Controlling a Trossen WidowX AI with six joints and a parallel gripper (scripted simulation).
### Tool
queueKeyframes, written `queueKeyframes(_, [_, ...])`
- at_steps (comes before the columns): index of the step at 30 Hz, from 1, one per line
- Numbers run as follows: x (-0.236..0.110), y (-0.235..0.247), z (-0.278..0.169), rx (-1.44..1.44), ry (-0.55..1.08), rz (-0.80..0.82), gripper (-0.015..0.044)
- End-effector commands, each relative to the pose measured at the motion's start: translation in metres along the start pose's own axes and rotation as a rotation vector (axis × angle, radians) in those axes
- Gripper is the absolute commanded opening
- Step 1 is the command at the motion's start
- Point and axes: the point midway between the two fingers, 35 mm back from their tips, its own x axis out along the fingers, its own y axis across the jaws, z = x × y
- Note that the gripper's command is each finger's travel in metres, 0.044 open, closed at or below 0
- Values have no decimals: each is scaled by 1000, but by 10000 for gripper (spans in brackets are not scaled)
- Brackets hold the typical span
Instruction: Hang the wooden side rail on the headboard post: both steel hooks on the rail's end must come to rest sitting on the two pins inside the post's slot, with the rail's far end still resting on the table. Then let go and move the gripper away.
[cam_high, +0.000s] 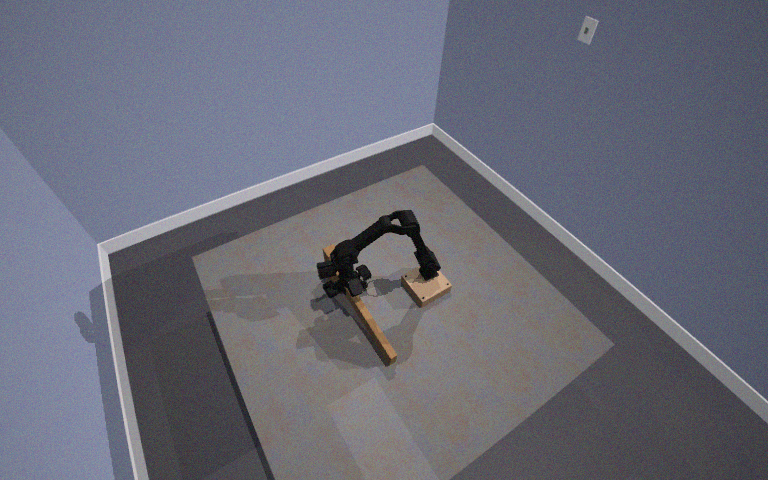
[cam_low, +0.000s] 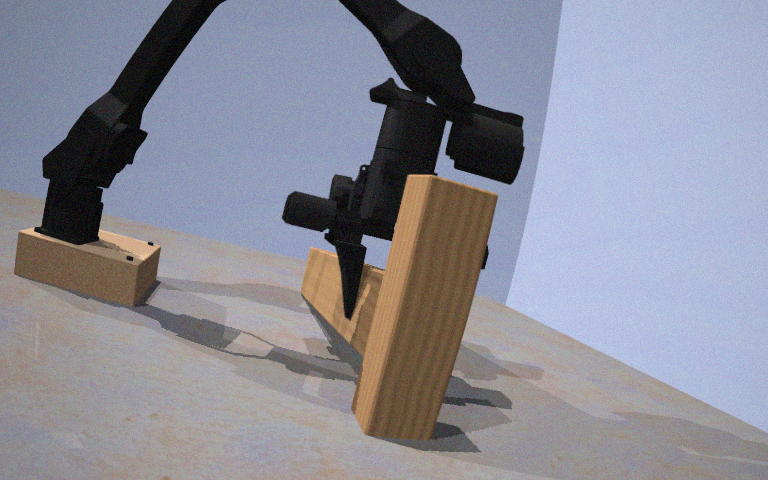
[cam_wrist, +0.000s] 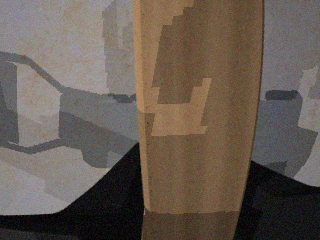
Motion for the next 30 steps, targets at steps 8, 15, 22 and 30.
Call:
queueKeyframes(8, [-3, -2, -2, -4, 5, -5, 0])
queueKeyframes(15, [-3, -3, -3, -4, 5, -5, 0])
queueKeyframes(22, [-3, -3, -4, -4, 5, -5, 0])
queueKeyframes(30, [-2, -2, -5, -4, 5, -5, 0])
